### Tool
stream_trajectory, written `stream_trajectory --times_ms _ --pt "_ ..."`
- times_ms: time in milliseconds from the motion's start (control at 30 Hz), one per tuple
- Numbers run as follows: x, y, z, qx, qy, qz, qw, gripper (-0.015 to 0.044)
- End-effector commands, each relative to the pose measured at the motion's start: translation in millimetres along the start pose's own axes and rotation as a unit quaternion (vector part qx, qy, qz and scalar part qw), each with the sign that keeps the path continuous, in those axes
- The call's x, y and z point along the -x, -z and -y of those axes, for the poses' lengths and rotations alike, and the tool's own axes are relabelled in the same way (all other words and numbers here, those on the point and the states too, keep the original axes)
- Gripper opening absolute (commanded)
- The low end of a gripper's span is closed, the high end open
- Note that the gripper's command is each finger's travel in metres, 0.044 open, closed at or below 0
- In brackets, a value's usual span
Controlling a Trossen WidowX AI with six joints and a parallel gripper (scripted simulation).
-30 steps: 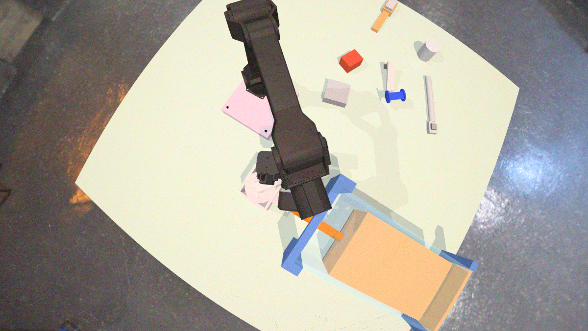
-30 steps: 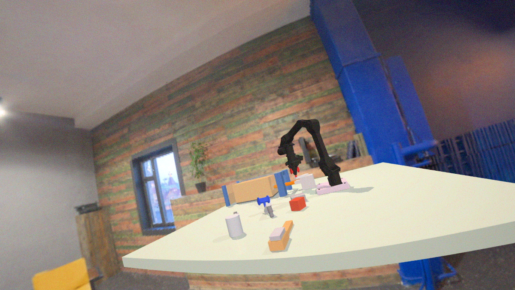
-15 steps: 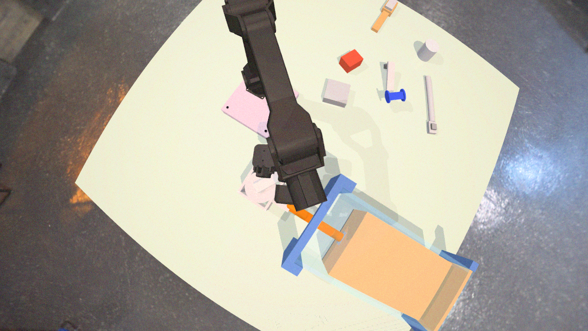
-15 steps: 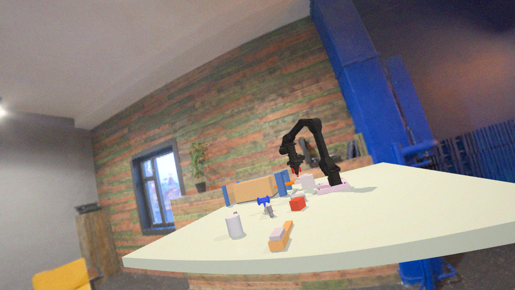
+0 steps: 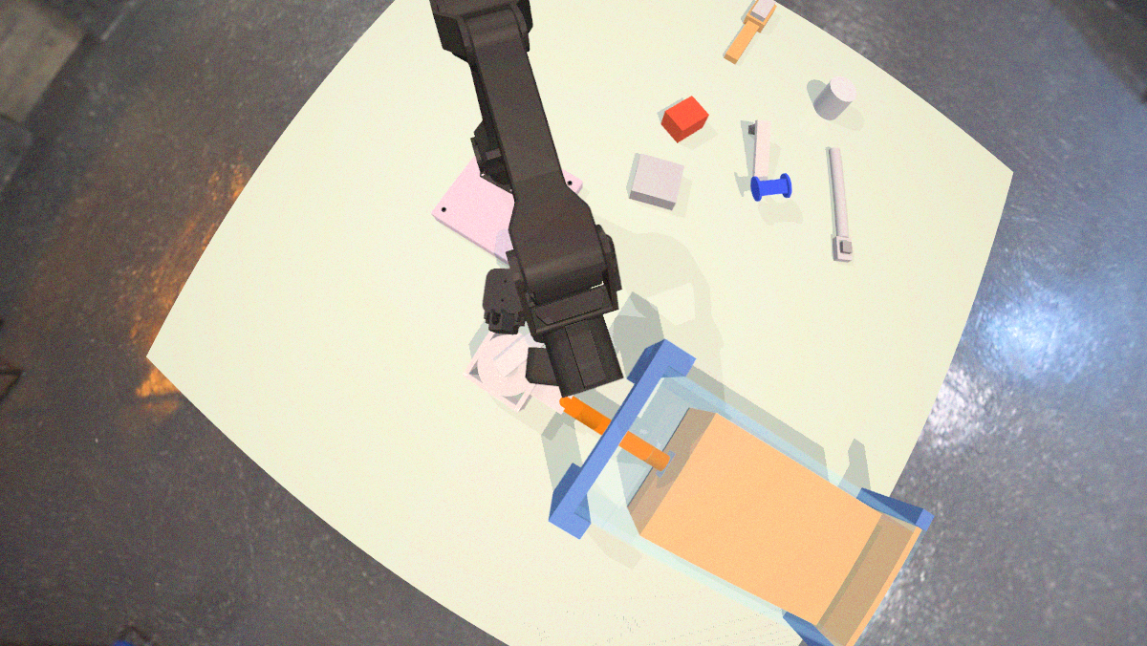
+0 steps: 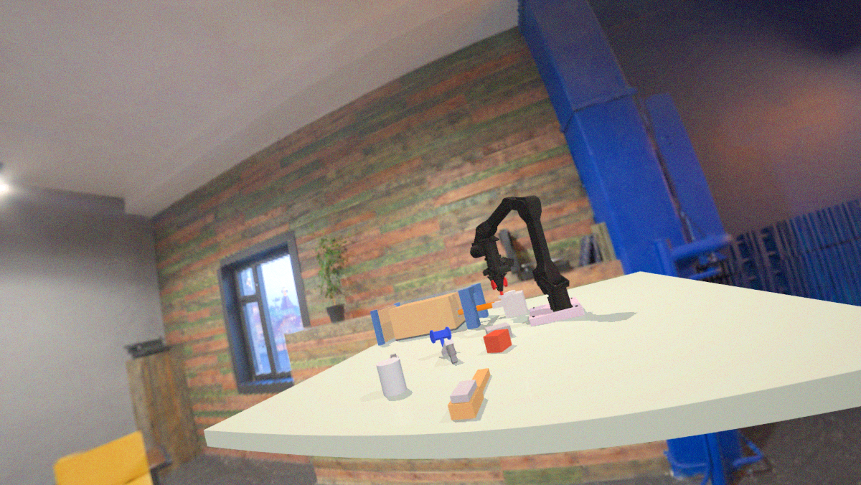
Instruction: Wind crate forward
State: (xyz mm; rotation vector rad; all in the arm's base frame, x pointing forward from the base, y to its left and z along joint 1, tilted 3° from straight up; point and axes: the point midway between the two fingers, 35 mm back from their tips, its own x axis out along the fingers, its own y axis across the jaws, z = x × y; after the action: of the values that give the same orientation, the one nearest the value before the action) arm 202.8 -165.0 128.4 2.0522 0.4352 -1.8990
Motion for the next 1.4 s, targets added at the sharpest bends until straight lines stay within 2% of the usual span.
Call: stream_trajectory --times_ms 0,1367 --pt "-2.3 -11.1 8.2 -0.005 0.01 0.011 1.0 0.0" --pt "-1.2 -50.5 24.4 -0.005 0.011 0.013 1.0 0.0"
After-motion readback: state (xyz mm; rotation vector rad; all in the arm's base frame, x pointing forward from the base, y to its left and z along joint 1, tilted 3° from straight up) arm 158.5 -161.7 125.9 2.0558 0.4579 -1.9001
